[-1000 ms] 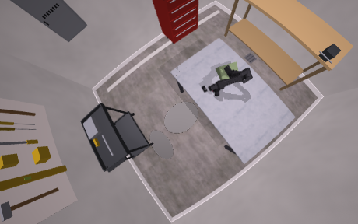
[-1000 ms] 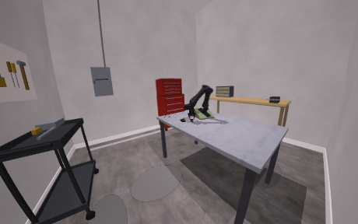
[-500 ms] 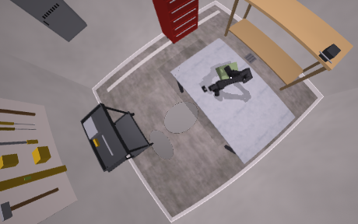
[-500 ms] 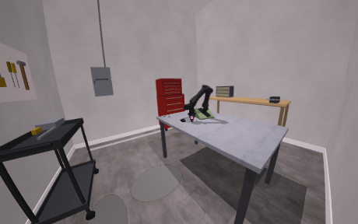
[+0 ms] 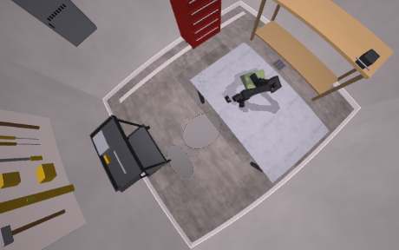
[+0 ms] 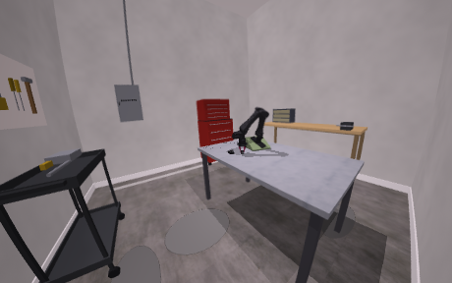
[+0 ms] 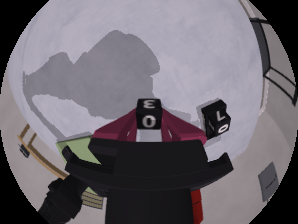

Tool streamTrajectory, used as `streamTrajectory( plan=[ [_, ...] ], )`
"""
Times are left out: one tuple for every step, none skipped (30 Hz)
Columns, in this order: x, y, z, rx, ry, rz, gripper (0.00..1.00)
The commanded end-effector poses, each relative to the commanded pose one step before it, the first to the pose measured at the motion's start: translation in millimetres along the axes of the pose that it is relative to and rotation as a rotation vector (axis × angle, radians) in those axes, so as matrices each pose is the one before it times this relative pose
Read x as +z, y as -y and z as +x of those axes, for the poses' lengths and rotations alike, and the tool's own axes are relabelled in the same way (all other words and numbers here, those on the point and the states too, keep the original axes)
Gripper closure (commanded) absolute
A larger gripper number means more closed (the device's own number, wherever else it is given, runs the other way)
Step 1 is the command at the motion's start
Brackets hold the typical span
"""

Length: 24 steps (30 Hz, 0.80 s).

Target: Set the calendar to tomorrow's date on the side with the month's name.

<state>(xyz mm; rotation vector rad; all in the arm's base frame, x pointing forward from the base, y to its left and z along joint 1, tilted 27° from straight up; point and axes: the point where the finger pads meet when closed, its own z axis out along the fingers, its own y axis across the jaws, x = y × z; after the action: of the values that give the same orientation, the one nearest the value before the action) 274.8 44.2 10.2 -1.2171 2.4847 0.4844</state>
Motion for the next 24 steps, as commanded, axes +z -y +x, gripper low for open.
streamTrajectory(
  plan=[
    [-1.47, 1.66, -1.14, -0.00095, 0.00435, 0.00677, 0.74],
    [0.00, 0.00, 0.00, 0.00000, 0.00000, 0.00000, 0.74],
    [0.00, 0.00, 0.00, 0.00000, 0.00000, 0.00000, 0.74],
    [0.00, 0.00, 0.00, 0.00000, 0.00000, 0.00000, 0.74],
    [0.00, 0.00, 0.00, 0.00000, 0.00000, 0.00000, 0.74],
    [0.00, 0.00, 0.00, 0.00000, 0.00000, 0.00000, 0.74],
    [0.00, 0.00, 0.00, 0.00000, 0.00000, 0.00000, 0.74],
    [0.00, 0.00, 0.00, 0.00000, 0.00000, 0.00000, 0.74],
    [0.00, 0.00, 0.00, 0.00000, 0.00000, 0.00000, 0.74],
    [0.00, 0.00, 0.00, 0.00000, 0.00000, 0.00000, 0.74],
    [0.00, 0.00, 0.00, 0.00000, 0.00000, 0.00000, 0.74],
    [0.00, 0.00, 0.00, 0.00000, 0.00000, 0.00000, 0.74],
    [0.00, 0.00, 0.00, 0.00000, 0.00000, 0.00000, 0.74],
    [0.00, 0.00, 0.00, 0.00000, 0.00000, 0.00000, 0.74],
    [0.00, 0.00, 0.00, 0.00000, 0.00000, 0.00000, 0.74],
    [0.00, 0.00, 0.00, 0.00000, 0.00000, 0.00000, 0.74],
    [-0.07, 0.00, 0.00, 0.00000, 0.00000, 0.00000, 0.74],
    [-0.42, 0.01, 0.00, 0.00000, -0.00001, 0.00000, 0.74],
    [-1.06, 0.01, 0.00, -0.00001, -0.00001, 0.00001, 0.74],
    [-1.88, 0.01, 0.00, -0.00001, -0.00002, 0.00002, 0.74],
    [-2.81, 0.01, 0.00, -0.00001, -0.00003, 0.00002, 0.74],
    [-3.78, 0.01, 0.00, -0.00002, -0.00004, 0.00003, 0.74],
    [-4.73, 0.02, 0.00, -0.00002, -0.00005, 0.00004, 0.74],
    [-5.61, 0.02, 0.00, -0.00002, -0.00007, 0.00004, 0.74]
  ],
)
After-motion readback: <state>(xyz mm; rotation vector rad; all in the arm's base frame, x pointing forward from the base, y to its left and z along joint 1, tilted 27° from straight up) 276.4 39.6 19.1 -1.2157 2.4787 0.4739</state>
